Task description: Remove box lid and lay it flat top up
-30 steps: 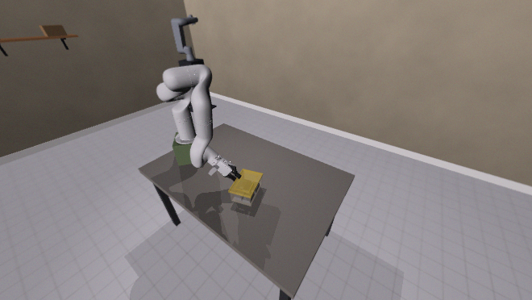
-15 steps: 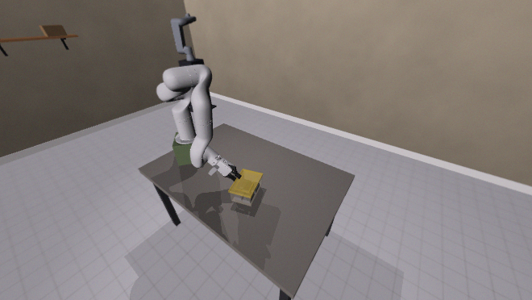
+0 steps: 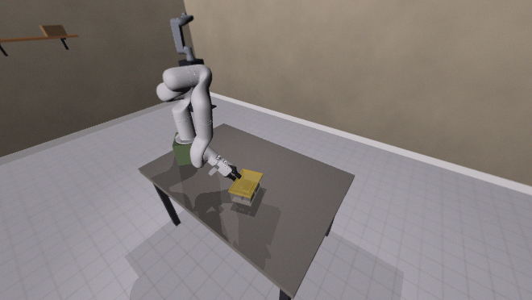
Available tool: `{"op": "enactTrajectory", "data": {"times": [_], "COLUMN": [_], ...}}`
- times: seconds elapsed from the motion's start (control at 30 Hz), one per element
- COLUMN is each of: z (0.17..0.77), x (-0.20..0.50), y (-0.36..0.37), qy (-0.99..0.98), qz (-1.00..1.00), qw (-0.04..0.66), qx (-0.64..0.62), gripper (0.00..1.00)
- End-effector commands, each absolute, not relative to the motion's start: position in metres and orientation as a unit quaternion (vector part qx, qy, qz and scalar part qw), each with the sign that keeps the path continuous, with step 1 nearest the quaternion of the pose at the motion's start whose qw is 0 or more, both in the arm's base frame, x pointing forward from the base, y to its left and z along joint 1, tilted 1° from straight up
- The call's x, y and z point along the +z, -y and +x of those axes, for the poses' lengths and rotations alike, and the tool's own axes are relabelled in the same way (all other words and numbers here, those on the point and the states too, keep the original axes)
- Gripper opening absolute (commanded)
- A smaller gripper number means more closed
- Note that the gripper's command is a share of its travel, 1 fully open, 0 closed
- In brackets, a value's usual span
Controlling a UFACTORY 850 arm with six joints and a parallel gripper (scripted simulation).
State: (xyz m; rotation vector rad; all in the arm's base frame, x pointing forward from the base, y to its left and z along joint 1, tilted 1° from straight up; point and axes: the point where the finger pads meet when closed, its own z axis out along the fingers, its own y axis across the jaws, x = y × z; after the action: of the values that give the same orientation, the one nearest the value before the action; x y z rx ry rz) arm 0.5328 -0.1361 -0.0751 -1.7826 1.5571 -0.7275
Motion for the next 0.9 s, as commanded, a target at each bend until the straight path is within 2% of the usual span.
{"op": "enactTrajectory", "data": {"times": [0.0, 0.23, 0.27, 0.87], "z": [0.5334, 0.5334, 0.5334, 0.5334], "x": [-0.0745, -0.0745, -0.0745, -0.0745], "y": [0.1364, 0.1364, 0.1364, 0.1364], "qy": [-0.594, -0.594, -0.594, -0.594], "qz": [-0.68, -0.68, -0.68, -0.68], "qw": [0.327, 0.327, 0.327, 0.327], "qx": [-0.278, -0.278, -0.278, -0.278], "gripper": [0.48, 0.48, 0.32, 0.32]}}
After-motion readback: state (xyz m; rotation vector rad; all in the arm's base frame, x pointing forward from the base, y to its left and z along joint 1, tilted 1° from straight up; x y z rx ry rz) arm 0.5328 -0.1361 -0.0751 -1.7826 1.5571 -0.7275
